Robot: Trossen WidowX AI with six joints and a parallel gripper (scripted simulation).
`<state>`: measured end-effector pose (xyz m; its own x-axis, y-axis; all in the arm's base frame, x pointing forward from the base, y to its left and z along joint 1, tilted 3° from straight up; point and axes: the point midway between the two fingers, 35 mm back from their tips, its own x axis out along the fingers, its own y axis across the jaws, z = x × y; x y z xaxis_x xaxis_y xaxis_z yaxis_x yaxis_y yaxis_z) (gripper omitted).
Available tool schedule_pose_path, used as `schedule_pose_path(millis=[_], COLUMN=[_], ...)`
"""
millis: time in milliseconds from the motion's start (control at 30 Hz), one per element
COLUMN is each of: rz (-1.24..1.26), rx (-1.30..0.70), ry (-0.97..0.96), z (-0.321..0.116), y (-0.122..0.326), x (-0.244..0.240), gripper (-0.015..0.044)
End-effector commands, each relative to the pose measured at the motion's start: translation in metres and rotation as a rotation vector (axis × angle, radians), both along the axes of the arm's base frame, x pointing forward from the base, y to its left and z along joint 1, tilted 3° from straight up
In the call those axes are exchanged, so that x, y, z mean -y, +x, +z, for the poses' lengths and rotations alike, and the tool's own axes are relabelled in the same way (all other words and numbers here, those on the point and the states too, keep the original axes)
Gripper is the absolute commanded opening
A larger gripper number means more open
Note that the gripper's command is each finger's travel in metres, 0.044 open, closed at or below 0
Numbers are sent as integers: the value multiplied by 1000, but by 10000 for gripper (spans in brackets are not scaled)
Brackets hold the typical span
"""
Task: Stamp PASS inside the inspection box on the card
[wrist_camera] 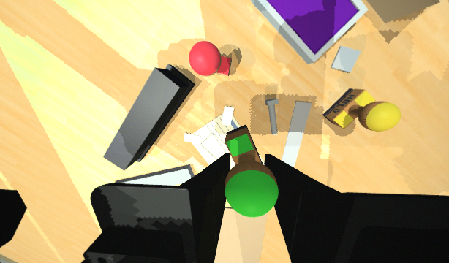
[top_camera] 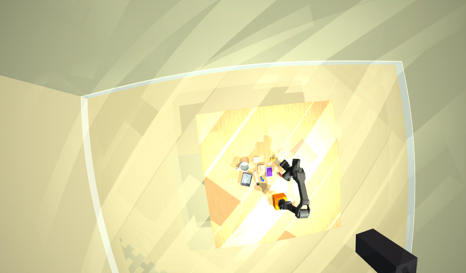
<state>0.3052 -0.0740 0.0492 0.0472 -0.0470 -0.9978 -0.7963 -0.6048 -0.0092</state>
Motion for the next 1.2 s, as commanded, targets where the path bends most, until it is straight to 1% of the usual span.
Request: schedule_pose_path(millis=[0,367,1167], rz=[99,350,355], rx=[-8,-21,-22], ry=[-2,-16,-16], z=[0,2,-12], y=[0,-5,-4], x=[14,48,50], gripper=[0,0,0])
